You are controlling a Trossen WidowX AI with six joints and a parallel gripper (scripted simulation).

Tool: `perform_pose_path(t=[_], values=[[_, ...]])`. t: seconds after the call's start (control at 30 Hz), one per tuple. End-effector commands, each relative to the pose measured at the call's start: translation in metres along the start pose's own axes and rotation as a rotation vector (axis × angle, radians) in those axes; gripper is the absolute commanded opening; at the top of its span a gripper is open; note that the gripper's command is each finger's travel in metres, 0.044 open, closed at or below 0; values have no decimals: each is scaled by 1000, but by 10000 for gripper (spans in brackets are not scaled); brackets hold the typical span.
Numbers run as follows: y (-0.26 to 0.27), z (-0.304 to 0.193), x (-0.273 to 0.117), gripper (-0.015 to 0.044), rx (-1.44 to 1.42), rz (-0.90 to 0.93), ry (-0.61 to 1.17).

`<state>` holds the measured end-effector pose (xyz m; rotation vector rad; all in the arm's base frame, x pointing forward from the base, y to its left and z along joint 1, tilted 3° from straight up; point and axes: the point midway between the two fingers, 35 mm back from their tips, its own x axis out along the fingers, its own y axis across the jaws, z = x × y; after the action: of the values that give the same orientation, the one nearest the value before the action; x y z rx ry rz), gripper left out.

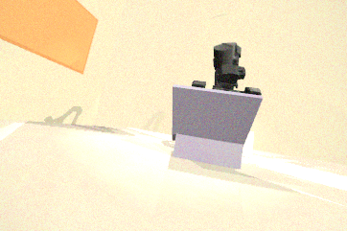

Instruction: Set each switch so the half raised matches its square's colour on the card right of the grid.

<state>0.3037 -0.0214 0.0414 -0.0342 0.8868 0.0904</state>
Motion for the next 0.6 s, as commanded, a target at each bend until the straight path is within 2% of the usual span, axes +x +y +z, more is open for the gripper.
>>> perform_pose_path(t=[0.0, 0.57], values=[[0, -1, 1, 0, 4, -4, 4], [-1, -1, 3, 0, 4, -4, 4]])
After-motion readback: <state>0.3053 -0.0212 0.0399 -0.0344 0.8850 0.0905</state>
